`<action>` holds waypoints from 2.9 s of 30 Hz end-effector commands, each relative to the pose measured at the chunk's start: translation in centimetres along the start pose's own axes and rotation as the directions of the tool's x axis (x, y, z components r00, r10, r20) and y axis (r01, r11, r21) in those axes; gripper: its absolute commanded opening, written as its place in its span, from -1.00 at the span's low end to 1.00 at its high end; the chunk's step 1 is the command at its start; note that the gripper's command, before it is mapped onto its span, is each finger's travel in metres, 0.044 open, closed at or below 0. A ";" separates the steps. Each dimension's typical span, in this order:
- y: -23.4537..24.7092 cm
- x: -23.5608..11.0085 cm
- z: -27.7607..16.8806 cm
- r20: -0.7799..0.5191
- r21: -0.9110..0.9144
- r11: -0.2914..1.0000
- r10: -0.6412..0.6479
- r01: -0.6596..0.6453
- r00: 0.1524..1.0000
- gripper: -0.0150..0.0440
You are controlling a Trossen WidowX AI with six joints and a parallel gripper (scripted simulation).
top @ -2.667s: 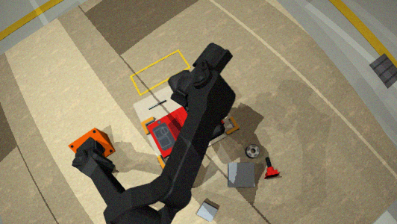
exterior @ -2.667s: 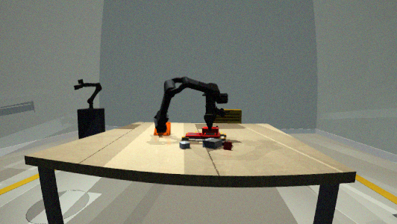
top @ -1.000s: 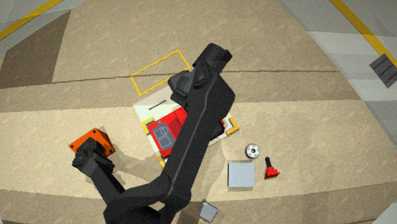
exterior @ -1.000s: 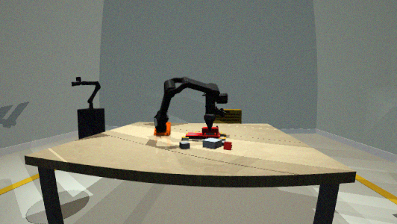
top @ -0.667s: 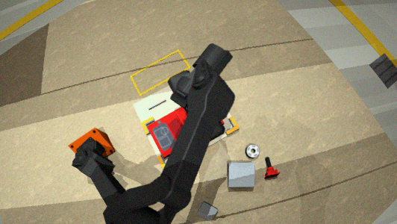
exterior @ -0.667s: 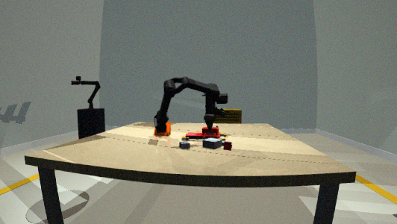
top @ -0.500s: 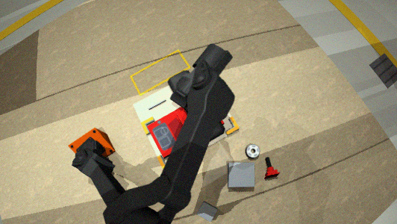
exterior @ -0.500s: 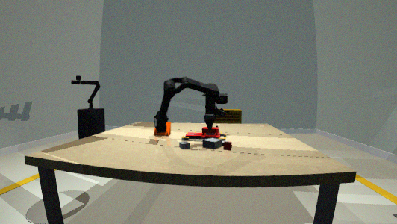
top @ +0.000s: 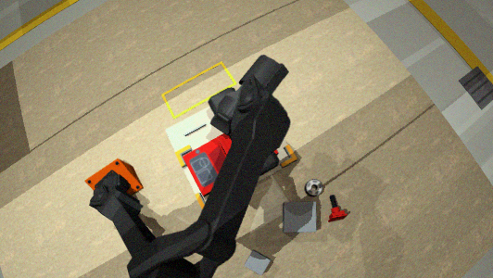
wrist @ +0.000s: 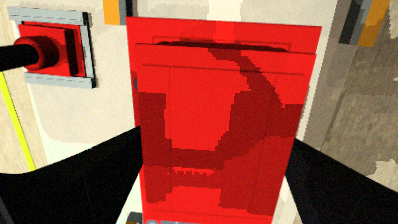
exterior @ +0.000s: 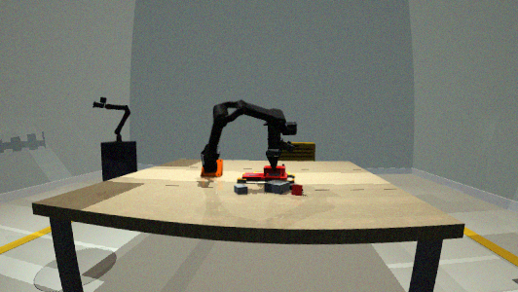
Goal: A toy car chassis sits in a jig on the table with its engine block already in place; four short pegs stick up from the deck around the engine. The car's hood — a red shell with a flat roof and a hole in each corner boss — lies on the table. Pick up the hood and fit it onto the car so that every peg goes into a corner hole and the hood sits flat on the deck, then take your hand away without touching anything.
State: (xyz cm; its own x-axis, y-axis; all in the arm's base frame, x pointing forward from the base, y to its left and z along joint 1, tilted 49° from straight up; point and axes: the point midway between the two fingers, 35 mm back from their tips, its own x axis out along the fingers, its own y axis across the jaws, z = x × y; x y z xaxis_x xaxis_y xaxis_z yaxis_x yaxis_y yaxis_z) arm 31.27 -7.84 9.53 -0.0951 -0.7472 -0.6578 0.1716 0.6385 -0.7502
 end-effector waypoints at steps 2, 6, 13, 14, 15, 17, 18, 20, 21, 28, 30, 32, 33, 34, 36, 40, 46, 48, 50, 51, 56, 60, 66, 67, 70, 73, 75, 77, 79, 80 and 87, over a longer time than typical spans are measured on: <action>-0.1 0.8 -0.1 -0.013 0.004 1.000 -0.005 0.006 1.000 -0.49; -0.1 1.0 -0.1 -0.013 0.004 1.000 -0.006 0.006 1.000 -0.49; -0.1 1.2 0.0 -0.013 0.005 1.000 -0.005 0.006 1.000 -0.49; -0.1 1.2 0.0 -0.013 0.005 1.000 -0.005 0.005 1.000 -0.49; -0.1 1.3 0.0 -0.013 0.005 1.000 -0.006 0.006 1.000 -0.49; -0.1 1.2 0.0 -0.013 0.006 1.000 -0.005 0.005 1.000 -0.49; -0.1 1.2 0.0 -0.012 0.007 1.000 -0.005 0.005 1.000 -0.49; -0.1 1.1 0.0 -0.012 0.009 1.000 -0.003 0.004 1.000 -0.49; -0.1 1.1 0.0 -0.011 0.011 1.000 -0.003 0.003 1.000 -0.49; -0.1 1.1 0.1 -0.011 0.012 1.000 -0.002 0.002 1.000 0.13; -0.1 1.1 0.1 -0.011 0.012 1.000 -0.002 0.002 1.000 0.31; -0.1 1.1 0.1 -0.011 0.012 1.000 -0.002 0.002 1.000 0.49; -0.1 1.1 0.1 -0.011 0.012 1.000 -0.002 0.002 1.000 0.58; -0.1 1.1 0.1 -0.011 0.012 1.000 -0.002 0.002 1.000 0.67; -0.1 1.1 0.1 -0.011 0.012 1.000 -0.002 0.002 1.000 0.84; -0.1 1.0 0.1 -0.011 0.012 1.000 -0.002 0.002 1.000 1.00; 0.0 -2.0 0.4 -0.014 0.011 1.000 0.003 -0.003 1.000 1.00; 0.0 -3.5 0.4 -0.016 0.011 1.000 0.003 -0.003 1.000 1.00; 0.0 -5.0 0.3 -0.018 0.011 1.000 0.002 -0.002 1.000 1.00; 0.0 -5.7 0.3 -0.019 0.011 1.000 0.002 -0.001 1.000 1.00; 0.0 -6.2 0.2 -0.020 0.011 1.000 0.001 -0.001 1.000 1.00; 0.0 -6.2 0.2 -0.020 0.011 1.000 0.001 -0.001 1.000 1.00; 0.0 -6.2 0.2 -0.020 0.011 1.000 0.001 -0.001 1.000 1.00; 0.0 -6.2 0.2 -0.020 0.011 1.000 0.001 -0.001 1.000 1.00; 0.0 -6.2 0.2 -0.020 0.011 1.000 0.001 -0.001 1.000 1.00; 0.0 -6.2 0.2 -0.020 0.011 1.000 0.001 -0.001 1.000 1.00; 0.0 -6.2 0.2 -0.020 0.011 1.000 0.001 -0.001 1.000 1.00; 0.0 -6.2 0.2 -0.020 0.011 1.000 0.001 -0.001 1.000 1.00; 0.0 -6.2 0.2 -0.020 0.011 1.000 0.001 -0.001 1.000 1.00; 0.0 -6.2 0.2 -0.020 0.011 1.000 0.001 -0.001 1.000 1.00; 0.0 -6.2 0.2 -0.020 0.011 1.000 0.001 -0.001 1.000 1.00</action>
State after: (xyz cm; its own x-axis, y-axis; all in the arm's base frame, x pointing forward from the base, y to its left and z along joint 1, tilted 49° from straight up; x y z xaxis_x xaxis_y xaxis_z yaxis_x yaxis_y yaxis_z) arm 32.07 -3.32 13.62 -0.1131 -0.7445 -0.6580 0.1788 0.6362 -0.7505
